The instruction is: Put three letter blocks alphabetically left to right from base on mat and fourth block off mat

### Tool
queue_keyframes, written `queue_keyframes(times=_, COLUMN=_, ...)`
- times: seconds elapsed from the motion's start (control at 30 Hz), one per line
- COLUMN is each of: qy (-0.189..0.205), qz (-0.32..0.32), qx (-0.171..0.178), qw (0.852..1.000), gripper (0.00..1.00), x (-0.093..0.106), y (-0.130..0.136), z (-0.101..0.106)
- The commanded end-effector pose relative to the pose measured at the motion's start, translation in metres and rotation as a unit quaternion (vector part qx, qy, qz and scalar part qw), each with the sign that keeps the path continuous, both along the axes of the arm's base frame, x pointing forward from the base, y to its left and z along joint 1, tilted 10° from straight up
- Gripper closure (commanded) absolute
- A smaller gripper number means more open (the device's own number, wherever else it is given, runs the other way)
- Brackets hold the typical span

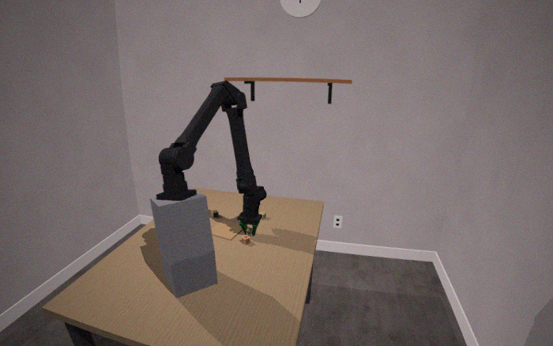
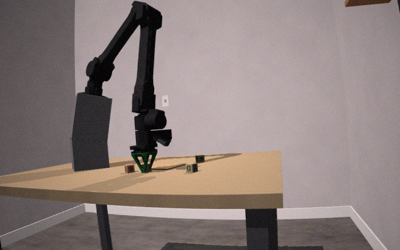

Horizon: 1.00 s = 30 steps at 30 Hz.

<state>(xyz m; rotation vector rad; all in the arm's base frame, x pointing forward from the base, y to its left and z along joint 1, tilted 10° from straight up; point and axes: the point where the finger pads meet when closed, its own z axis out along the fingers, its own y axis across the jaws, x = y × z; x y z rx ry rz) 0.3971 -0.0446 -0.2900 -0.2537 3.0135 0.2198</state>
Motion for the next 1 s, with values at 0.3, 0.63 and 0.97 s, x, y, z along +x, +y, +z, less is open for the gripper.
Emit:
queue_keyframes(times=0.3, qy=-0.009, qz=0.004, qx=-0.003, qw=1.000, gripper=0.21, x=0.0073, y=0.0017, z=-0.0015)
queue_keyframes(times=0.63, qy=-0.009, qz=0.004, qx=-0.003, qw=1.000, gripper=0.21, x=0.0073, y=0.0017, z=-0.0015)
queue_keyframes(times=0.97, qy=-0.011, qz=0.004, qx=-0.003, qw=1.000, gripper=0.21, x=0.0086, y=0.0012, z=0.0010)
